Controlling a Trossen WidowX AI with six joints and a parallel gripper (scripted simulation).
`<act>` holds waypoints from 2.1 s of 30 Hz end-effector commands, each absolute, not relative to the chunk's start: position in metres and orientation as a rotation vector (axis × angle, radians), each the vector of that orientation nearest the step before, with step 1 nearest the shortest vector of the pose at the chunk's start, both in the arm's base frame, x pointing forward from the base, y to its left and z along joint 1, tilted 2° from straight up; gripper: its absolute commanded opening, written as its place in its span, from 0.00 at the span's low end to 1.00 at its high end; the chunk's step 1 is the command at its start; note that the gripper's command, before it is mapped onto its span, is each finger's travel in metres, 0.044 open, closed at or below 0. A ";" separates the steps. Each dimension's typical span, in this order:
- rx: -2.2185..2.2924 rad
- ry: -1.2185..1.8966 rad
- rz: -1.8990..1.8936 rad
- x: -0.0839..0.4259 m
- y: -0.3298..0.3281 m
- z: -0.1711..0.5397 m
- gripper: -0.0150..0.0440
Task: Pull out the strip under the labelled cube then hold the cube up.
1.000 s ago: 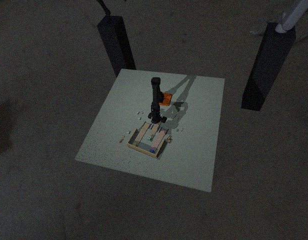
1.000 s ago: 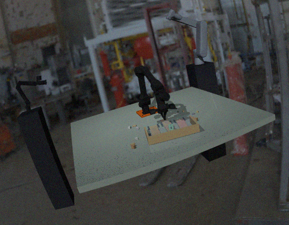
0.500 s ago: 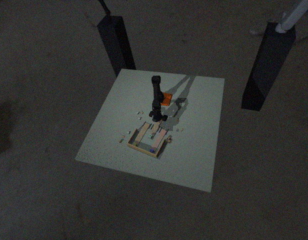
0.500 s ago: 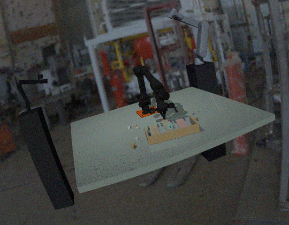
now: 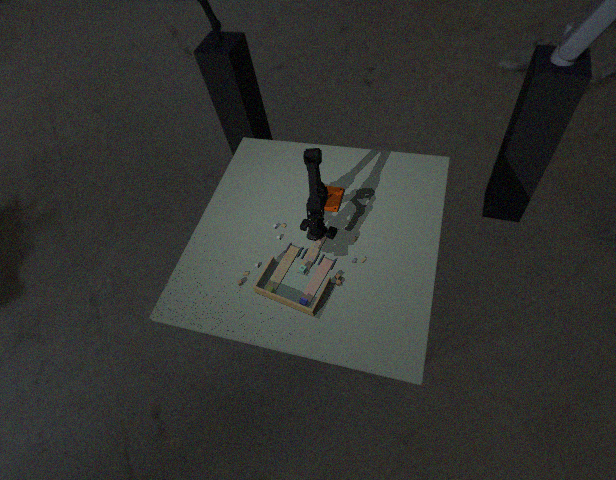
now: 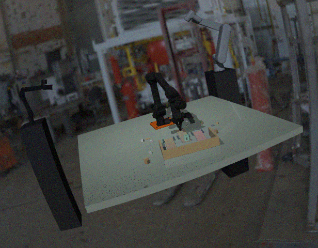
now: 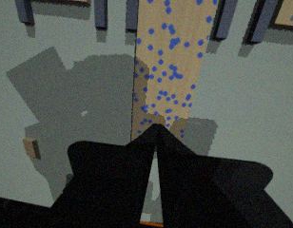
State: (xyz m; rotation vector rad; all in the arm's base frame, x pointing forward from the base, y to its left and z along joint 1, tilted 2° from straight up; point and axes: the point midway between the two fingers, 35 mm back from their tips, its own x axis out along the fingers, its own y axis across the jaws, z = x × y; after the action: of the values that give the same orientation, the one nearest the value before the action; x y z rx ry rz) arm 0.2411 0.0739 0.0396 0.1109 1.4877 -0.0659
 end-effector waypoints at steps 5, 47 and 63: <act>0.102 1.519 -0.068 0.221 0.075 0.033 0.25; 0.102 1.522 -0.068 0.189 0.080 0.031 0.25; 0.103 1.521 -0.068 0.197 0.081 0.079 0.25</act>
State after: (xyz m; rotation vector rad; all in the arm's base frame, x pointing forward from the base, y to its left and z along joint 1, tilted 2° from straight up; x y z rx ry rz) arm 0.1930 0.0790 0.0563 0.0957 1.5317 -0.0793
